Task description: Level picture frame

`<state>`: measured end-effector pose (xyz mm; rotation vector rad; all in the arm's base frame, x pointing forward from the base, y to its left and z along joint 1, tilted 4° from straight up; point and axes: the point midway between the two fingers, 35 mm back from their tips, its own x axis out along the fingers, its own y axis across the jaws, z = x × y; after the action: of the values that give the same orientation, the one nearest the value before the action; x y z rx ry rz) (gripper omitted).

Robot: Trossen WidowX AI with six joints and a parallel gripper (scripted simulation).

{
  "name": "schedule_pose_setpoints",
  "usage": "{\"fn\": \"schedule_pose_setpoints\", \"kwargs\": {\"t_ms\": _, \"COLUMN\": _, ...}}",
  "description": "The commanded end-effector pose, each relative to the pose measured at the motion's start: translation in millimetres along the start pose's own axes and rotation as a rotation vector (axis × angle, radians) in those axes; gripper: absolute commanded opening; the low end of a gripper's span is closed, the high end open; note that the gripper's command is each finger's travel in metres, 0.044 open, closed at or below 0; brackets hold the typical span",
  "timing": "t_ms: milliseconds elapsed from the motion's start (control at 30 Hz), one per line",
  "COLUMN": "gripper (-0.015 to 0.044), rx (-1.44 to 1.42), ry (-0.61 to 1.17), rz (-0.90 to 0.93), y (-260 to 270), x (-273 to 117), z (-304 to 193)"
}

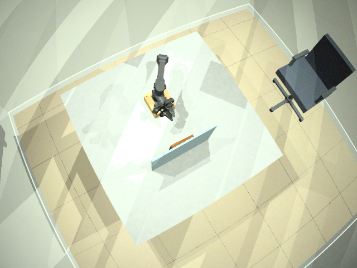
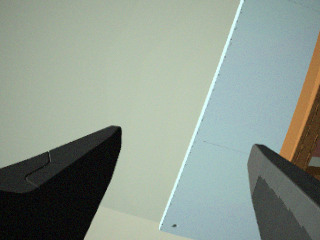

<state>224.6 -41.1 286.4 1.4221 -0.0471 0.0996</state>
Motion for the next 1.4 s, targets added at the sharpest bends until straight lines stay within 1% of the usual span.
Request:
{"fn": "schedule_pose_setpoints", "kwargs": {"t_ms": 0, "gripper": 0.0260, "rx": 0.013, "ry": 0.001, "rz": -0.012, "y": -28.0, "x": 4.0, "z": -3.3}}
{"fn": "schedule_pose_setpoints", "kwargs": {"t_ms": 67, "gripper": 0.0260, "rx": 0.014, "ry": 0.002, "rz": -0.010, "y": -49.4, "x": 5.5, "z": -7.6}}
{"fn": "schedule_pose_setpoints", "kwargs": {"t_ms": 133, "gripper": 0.0260, "rx": 0.015, "ry": 0.002, "rz": -0.009, "y": -57.0, "x": 5.6, "z": -9.4}}
{"fn": "schedule_pose_setpoints", "kwargs": {"t_ms": 900, "gripper": 0.0260, "rx": 0.016, "ry": 0.002, "rz": -0.009, "y": -56.1, "x": 9.2, "z": -14.9}}
{"fn": "schedule_pose_setpoints", "kwargs": {"t_ms": 1033, "gripper": 0.0260, "rx": 0.016, "ry": 0.002, "rz": -0.007, "y": -59.3, "x": 20.1, "z": -12.8}}
{"fn": "schedule_pose_setpoints", "kwargs": {"t_ms": 1367, "gripper": 0.0260, "rx": 0.016, "ry": 0.001, "rz": -0.003, "y": -86.1, "x": 64.7, "z": -13.7}}
